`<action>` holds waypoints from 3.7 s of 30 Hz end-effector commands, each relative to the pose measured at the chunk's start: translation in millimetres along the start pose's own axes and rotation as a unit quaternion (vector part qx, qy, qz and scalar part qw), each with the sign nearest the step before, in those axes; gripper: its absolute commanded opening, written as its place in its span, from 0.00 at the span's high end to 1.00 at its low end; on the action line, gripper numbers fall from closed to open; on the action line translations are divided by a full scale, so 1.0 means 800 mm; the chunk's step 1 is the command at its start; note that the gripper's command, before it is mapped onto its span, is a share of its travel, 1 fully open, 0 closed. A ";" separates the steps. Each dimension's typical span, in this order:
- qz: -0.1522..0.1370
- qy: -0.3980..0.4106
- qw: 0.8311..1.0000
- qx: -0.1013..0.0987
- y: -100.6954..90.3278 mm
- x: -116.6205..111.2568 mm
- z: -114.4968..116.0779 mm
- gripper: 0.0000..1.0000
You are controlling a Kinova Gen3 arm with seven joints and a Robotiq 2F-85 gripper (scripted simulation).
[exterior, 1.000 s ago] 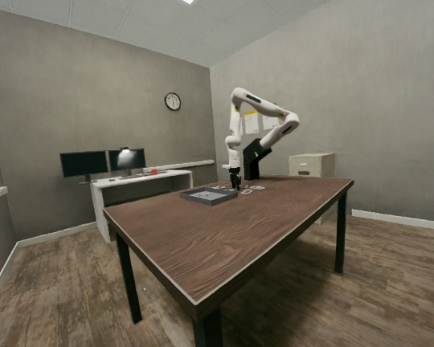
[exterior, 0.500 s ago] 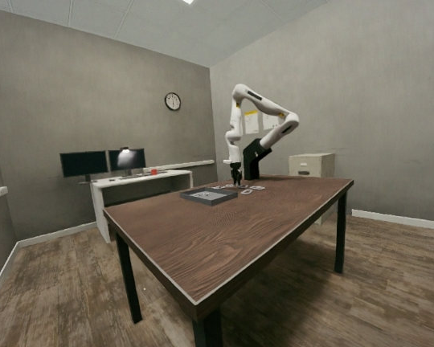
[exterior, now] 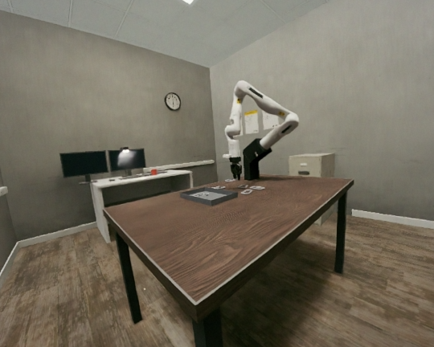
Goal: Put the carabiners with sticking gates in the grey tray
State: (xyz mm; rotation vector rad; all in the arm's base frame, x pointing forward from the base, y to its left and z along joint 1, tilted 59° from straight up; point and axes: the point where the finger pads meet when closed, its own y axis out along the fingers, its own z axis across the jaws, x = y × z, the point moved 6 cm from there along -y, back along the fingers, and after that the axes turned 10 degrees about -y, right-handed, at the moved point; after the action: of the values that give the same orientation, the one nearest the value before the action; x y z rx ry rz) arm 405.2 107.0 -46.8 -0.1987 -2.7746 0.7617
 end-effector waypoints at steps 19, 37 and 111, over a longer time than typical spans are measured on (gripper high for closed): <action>0.010 0.002 1.000 0.000 -0.022 -0.114 -0.061 1.00; 0.013 0.003 1.000 0.000 -0.027 -0.217 -0.123 1.00; 0.024 0.007 1.000 -0.004 0.074 -0.231 -0.130 1.00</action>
State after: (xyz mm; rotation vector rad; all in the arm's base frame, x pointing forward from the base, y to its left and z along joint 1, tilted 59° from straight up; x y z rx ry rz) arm 614.5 172.3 -30.7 -0.2677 -2.7698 0.7578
